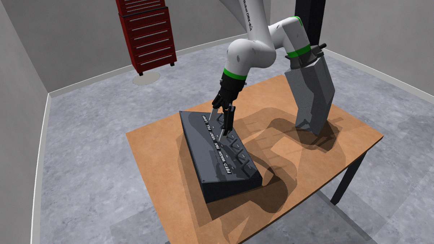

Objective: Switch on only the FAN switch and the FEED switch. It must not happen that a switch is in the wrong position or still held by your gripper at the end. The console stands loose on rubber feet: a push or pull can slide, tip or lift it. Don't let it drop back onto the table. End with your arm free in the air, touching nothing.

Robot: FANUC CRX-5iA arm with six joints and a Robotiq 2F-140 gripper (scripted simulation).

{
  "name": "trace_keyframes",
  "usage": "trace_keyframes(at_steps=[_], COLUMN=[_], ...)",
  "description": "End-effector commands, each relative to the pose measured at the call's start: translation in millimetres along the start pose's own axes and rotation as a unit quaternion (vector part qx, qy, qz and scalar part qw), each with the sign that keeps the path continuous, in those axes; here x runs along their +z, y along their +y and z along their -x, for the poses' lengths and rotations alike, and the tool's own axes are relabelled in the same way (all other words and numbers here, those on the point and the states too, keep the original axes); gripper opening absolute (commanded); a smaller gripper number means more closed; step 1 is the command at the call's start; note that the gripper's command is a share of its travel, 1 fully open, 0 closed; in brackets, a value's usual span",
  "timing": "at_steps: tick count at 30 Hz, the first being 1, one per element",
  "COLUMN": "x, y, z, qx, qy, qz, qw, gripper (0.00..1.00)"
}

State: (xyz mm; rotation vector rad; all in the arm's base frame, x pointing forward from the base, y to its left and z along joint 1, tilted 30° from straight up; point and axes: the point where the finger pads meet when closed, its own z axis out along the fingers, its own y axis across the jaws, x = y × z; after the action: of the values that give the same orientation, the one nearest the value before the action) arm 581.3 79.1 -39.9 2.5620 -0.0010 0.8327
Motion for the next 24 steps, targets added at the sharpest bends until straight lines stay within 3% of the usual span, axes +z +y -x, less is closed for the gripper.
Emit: trace_keyframes(at_steps=[1, 24], x=[0, 0], y=[6, 67], z=[0, 0], qx=[0.0, 0.0], qy=[0.0, 0.0], qz=[0.0, 0.0], qw=[1.0, 1.0], gripper=[1.0, 1.0])
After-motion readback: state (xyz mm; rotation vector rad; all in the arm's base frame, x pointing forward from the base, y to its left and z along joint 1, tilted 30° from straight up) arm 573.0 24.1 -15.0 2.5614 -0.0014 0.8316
